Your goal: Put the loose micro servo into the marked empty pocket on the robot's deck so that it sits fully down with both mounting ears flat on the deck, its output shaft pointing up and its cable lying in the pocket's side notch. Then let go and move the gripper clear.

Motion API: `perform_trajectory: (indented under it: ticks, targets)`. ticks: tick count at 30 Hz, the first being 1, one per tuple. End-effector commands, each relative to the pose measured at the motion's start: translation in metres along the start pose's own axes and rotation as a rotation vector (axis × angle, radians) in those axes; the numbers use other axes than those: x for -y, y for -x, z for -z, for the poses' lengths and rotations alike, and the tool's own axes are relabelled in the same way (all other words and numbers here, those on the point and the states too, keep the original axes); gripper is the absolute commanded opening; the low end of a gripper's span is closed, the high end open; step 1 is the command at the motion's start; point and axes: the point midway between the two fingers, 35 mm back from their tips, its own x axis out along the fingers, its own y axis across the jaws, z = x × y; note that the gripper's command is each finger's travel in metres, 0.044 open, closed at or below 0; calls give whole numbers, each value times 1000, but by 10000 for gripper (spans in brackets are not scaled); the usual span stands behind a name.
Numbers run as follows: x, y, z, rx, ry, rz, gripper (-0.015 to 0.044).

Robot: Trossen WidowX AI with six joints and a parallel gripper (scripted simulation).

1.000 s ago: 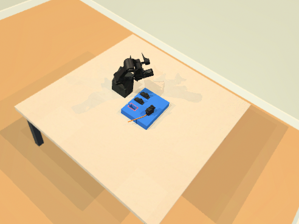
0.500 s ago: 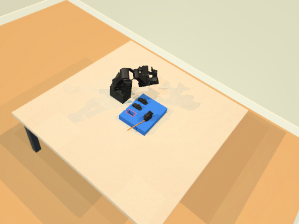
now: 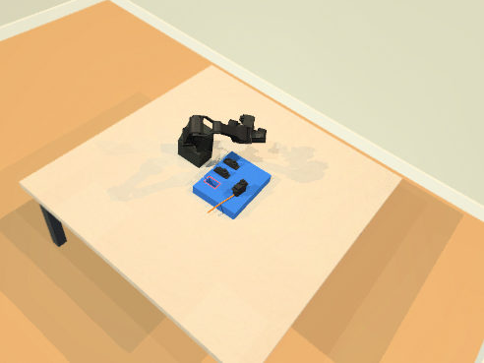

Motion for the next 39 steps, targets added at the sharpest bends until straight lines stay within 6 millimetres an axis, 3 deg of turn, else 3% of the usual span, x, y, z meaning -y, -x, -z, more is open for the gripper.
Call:
perform_trajectory:
  ticks: [1, 9, 17, 33, 39]
  targets:
    - [20, 20, 13, -104, -49, 57, 440]
    - [45, 67, 48, -340, -160, 137, 440]
    - [57, 125, 82, -579, -270, 208, 440]
    - [43, 263, 136, -1062, -459, 324, 440]
    - [41, 269, 138, -1082, -465, 328, 440]
